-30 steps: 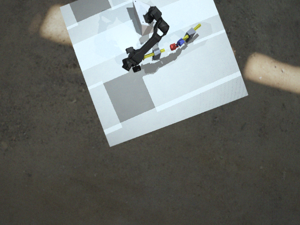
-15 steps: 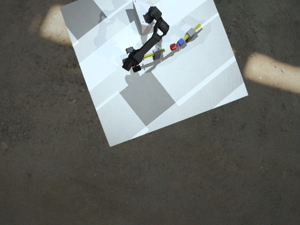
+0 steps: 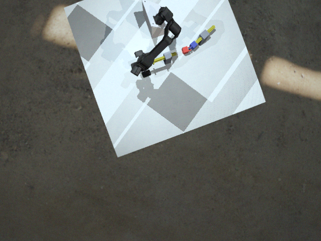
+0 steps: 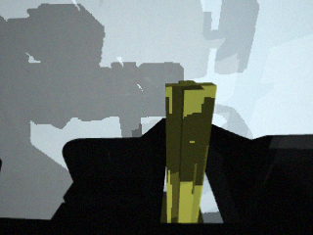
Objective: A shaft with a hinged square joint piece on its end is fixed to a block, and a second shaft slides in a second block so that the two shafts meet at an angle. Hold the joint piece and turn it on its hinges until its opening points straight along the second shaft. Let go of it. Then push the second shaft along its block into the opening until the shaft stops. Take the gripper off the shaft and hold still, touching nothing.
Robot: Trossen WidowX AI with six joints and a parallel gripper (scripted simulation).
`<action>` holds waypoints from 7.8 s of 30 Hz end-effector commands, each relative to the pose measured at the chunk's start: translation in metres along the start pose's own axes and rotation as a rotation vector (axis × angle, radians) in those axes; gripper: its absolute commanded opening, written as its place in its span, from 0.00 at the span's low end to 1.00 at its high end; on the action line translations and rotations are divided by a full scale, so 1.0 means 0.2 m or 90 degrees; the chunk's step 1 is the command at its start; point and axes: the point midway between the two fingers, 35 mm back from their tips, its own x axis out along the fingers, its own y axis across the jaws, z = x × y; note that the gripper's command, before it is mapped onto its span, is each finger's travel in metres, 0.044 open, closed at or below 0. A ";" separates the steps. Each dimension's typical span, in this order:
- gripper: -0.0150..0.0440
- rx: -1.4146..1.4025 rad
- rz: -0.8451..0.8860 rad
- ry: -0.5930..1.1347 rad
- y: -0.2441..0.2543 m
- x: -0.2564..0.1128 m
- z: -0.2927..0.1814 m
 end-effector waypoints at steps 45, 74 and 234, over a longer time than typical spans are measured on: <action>0.37 0.000 0.000 0.000 0.00 0.00 0.00; 0.37 0.000 0.000 0.000 0.00 0.00 0.00; 0.30 0.002 0.062 0.000 0.00 0.01 -0.44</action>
